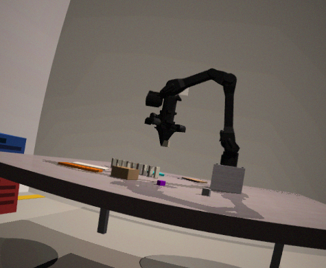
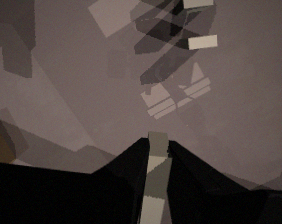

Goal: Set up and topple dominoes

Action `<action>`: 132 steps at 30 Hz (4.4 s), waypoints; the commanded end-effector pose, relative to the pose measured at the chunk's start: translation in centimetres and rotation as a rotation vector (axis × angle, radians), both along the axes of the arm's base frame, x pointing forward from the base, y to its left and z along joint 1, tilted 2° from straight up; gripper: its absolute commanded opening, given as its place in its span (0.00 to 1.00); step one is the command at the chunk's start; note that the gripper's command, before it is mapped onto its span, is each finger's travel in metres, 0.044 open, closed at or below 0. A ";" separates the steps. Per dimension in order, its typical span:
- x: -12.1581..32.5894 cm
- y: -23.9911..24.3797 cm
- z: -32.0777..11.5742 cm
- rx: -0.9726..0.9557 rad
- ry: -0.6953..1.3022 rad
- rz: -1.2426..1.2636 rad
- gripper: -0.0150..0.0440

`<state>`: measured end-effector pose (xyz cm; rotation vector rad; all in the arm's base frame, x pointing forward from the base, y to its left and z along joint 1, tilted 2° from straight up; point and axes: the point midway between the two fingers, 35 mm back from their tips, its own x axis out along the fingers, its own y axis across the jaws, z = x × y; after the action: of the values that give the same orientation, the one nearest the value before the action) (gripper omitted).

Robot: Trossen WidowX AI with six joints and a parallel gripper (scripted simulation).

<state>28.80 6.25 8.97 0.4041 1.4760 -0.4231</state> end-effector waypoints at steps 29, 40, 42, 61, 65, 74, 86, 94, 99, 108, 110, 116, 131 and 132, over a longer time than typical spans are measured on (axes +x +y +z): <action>-2.8 8.9 1.1 -0.073 0.046 1.814 0.30; -2.8 9.0 1.1 -0.071 0.042 1.812 0.30; -2.4 9.2 0.6 -0.055 0.012 1.796 0.30; 2.7 11.5 -4.8 0.148 -0.400 1.584 0.30; 3.6 11.7 -5.5 0.186 -0.484 1.546 0.30; 5.1 11.5 -6.5 0.261 -0.663 1.464 0.30; 5.9 10.6 -6.9 0.353 -0.893 1.385 0.30; 5.6 9.7 -6.6 0.410 -1.041 1.356 0.30; 5.1 9.1 -6.3 0.443 -1.129 1.347 0.30; 3.4 7.9 -5.4 0.495 -1.277 1.349 0.30; 2.9 7.7 -5.2 0.505 -1.308 1.353 0.30; 1.3 6.9 -4.5 0.533 -1.395 1.372 0.30; -3.8 5.4 -2.7 0.582 -1.566 1.464 0.30; -3.8 5.4 -2.7 0.583 -1.568 1.466 0.30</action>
<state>25.98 11.77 6.10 -0.0588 0.0242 1.2663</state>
